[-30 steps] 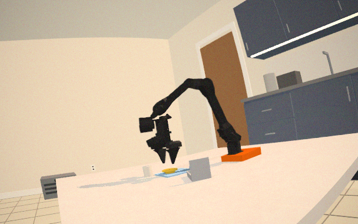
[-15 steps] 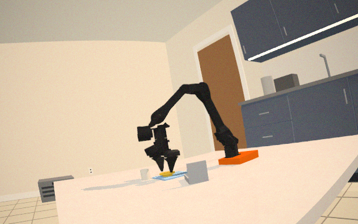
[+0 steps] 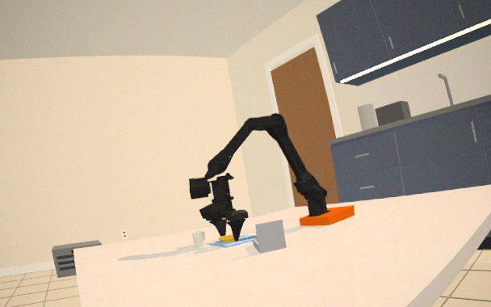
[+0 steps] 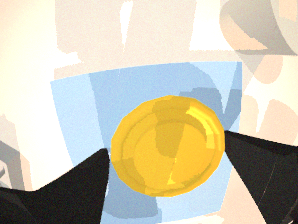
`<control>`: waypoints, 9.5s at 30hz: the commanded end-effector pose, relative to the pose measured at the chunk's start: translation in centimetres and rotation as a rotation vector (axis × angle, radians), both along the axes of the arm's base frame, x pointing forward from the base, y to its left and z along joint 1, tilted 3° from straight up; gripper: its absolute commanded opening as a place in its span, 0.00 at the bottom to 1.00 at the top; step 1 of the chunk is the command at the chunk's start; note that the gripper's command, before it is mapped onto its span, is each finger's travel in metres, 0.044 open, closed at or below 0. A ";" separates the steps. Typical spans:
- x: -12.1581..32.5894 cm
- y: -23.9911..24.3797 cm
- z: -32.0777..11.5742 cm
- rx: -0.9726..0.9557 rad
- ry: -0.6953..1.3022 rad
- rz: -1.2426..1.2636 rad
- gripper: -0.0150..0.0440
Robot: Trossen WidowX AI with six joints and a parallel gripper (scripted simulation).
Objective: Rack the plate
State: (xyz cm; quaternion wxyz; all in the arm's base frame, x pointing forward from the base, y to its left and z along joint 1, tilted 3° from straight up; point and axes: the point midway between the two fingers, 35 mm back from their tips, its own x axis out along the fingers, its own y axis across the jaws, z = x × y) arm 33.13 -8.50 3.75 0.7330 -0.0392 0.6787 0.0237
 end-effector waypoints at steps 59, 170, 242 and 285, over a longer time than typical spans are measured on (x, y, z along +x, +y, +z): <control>0.8 -0.2 16.9 -0.004 -0.001 0.004 0.25; 1.7 13.6 4.6 0.915 -1.091 0.571 0.25; -4.7 15.3 0.4 0.873 -1.266 0.940 0.74; 2.8 12.3 13.5 0.796 -1.187 0.574 0.93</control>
